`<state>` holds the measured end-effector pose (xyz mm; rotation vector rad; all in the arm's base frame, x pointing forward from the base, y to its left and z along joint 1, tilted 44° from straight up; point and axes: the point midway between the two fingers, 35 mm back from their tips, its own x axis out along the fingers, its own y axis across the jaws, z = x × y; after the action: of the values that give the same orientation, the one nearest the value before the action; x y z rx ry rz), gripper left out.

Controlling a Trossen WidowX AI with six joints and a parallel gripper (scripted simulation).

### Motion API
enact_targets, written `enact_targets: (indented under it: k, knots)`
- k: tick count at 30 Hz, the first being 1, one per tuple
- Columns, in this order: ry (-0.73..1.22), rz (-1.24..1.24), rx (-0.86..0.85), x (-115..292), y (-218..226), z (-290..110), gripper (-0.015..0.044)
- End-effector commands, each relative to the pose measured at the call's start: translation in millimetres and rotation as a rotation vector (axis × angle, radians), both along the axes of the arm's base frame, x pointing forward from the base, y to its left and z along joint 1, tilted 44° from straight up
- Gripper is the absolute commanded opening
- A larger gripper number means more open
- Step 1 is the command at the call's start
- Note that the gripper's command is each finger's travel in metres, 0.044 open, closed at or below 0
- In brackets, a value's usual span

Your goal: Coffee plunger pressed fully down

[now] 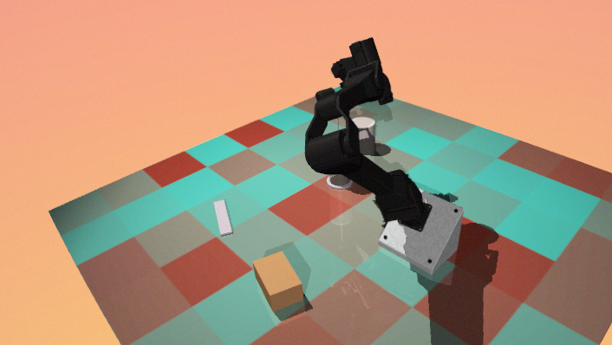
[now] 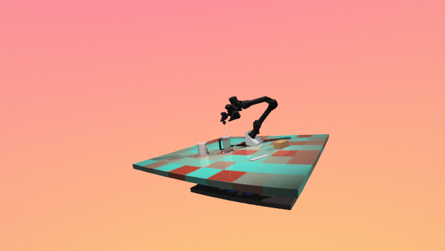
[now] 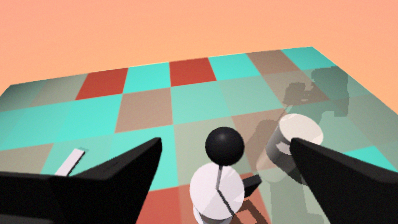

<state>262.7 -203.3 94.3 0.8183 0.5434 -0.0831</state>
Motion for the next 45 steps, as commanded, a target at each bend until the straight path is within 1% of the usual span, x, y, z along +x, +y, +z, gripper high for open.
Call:
enact_targets:
  k: [1,6,18,20,30,45]
  knots:
    - [0.005,-0.004,0.004,5.1,1.5,-4.7,0.044]
    - [0.003,-0.004,0.004,9.9,2.8,-7.0,0.044]
    - [0.003,-0.004,0.004,9.9,2.8,-7.0,0.0125]
    - [0.003,-0.004,0.004,9.9,2.8,-7.0,0.0115]
    - [0.003,-0.004,0.004,10.2,3.7,-8.4,0.0115]
    - [0.006,-0.003,0.003,15.0,17.0,-27.8,0.0115]
